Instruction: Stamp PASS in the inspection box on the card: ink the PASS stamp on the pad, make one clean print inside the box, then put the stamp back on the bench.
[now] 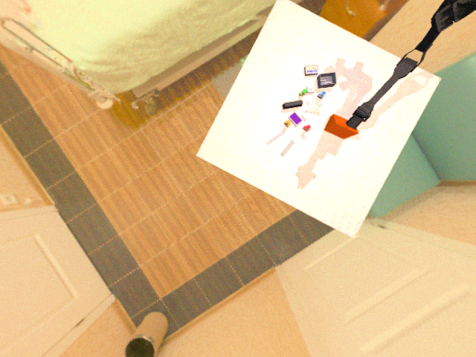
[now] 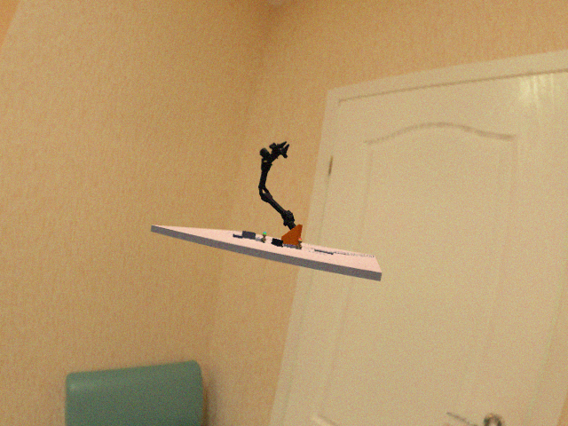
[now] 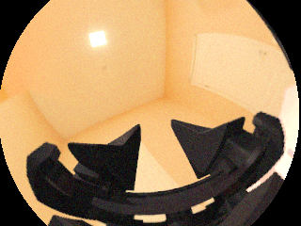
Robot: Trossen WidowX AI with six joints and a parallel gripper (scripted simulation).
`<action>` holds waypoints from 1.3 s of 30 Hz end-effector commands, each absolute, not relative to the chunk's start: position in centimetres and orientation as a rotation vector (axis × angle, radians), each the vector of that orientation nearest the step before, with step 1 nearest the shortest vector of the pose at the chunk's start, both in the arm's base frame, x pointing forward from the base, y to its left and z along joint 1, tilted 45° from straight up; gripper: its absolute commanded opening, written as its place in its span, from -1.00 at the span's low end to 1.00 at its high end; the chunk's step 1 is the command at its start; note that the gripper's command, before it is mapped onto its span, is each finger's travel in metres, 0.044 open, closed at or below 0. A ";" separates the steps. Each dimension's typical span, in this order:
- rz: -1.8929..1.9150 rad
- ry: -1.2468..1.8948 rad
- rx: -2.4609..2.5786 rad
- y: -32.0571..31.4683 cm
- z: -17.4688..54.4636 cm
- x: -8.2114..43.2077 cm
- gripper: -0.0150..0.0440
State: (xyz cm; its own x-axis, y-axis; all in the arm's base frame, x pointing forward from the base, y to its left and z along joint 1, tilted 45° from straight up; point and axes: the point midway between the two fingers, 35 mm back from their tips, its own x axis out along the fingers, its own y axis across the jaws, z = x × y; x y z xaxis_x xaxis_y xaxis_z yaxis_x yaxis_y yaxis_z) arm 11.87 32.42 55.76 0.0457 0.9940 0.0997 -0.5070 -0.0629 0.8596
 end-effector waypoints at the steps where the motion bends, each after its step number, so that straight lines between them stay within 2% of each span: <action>1: 1.244 0.699 0.878 33.1 52.7 16.7 0.26; 11: 0.791 0.690 0.794 31.2 43.8 28.4 0.26; 23: 0.273 0.737 0.584 22.4 32.4 38.9 0.26; 32: -0.112 0.859 0.317 12.5 23.4 42.6 0.26; 39: -0.400 1.040 0.037 3.0 16.9 42.2 0.26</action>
State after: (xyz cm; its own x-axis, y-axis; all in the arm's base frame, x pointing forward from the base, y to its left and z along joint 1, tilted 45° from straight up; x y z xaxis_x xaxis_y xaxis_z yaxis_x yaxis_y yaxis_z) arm 42.80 6.48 19.05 0.5311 -0.1851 -0.8268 0.3174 0.9483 -0.0084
